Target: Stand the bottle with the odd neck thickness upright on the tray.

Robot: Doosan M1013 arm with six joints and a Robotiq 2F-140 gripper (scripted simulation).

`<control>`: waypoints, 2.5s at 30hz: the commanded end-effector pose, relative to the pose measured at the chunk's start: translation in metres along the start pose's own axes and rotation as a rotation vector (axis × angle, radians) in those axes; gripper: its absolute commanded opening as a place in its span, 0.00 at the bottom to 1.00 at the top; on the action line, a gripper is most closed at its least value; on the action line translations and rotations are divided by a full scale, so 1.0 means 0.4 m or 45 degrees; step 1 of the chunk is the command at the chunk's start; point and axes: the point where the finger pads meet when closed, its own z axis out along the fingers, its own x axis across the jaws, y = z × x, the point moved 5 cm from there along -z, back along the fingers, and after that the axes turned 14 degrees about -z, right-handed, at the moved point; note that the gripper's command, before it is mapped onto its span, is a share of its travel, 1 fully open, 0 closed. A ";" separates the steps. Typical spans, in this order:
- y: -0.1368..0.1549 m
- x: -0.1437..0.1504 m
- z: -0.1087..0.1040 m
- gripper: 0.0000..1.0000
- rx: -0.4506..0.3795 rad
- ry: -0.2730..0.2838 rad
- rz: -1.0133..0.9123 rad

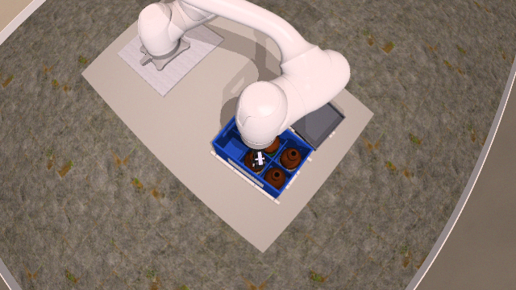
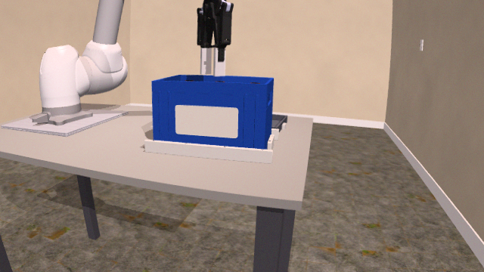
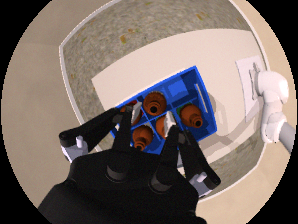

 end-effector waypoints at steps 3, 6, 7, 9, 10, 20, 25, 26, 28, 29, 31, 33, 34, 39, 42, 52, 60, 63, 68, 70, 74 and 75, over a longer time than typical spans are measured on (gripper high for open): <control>0.000 0.000 -0.035 0.38 0.000 0.000 0.000; 0.000 0.000 -0.058 0.38 0.000 0.000 0.000; 0.000 0.000 -0.065 0.38 0.000 0.000 0.000; 0.000 0.000 -0.077 0.38 0.000 0.000 0.000; 0.000 0.000 -0.082 0.38 0.000 0.000 0.000; 0.000 0.000 -0.102 0.38 0.000 0.000 0.000; 0.000 0.000 -0.103 0.00 0.000 0.000 0.000; 0.000 0.000 -0.103 0.00 0.000 0.000 0.000; 0.000 0.000 -0.103 0.00 0.000 0.000 0.000; 0.000 0.000 -0.103 0.00 0.000 0.000 0.000; 0.000 0.000 -0.103 0.00 0.000 0.000 0.000; 0.000 0.000 -0.103 0.00 0.000 0.000 0.000; 0.000 0.000 -0.103 0.00 0.000 0.000 0.000; 0.000 0.000 -0.103 0.00 0.000 0.000 0.000; 0.000 0.000 -0.103 0.00 0.000 0.000 0.000; 0.000 0.000 -0.103 0.00 0.000 0.000 0.000; 0.038 0.021 -0.103 0.00 0.000 0.000 0.000; 0.131 0.077 -0.103 0.00 0.000 0.000 0.000; 0.175 0.106 -0.103 0.00 0.000 0.000 0.000; 0.176 0.107 -0.103 0.38 0.000 0.000 0.000; 0.176 0.107 -0.103 0.38 0.000 0.000 0.000; 0.176 0.107 -0.103 0.38 0.000 0.000 0.000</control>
